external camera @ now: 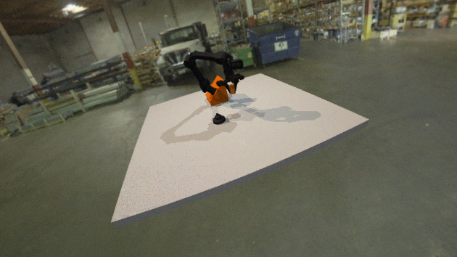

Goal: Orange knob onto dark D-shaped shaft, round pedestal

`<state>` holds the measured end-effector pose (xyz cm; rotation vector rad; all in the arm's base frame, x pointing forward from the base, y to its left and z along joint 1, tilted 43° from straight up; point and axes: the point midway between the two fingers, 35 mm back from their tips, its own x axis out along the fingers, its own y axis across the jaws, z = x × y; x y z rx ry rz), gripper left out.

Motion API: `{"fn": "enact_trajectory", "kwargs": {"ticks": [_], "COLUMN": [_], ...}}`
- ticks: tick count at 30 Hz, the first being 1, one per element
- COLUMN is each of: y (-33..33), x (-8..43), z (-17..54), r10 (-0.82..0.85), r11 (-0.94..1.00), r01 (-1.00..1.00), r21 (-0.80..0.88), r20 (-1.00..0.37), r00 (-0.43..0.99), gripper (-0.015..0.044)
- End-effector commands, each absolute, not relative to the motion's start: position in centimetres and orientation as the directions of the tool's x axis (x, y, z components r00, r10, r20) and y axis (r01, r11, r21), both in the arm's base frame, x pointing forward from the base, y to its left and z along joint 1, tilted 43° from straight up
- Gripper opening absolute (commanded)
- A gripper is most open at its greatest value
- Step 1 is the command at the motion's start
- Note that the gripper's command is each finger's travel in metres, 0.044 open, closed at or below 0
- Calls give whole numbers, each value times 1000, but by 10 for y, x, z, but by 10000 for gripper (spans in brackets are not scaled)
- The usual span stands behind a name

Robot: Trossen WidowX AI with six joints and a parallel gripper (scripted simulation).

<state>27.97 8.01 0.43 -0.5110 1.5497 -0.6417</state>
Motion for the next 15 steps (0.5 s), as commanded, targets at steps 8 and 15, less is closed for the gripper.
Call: {"fn": "enact_trajectory", "kwargs": {"ticks": [8, 15], "y": [67, 50], "x": [291, 300], "z": [16, 23], "r10": [-654, -650], "r11": [750, 754], "r01": [61, 60], "r21": [-659, -654], "r20": [-752, -756], "r00": [-81, -79], "gripper": [0, 0]}}
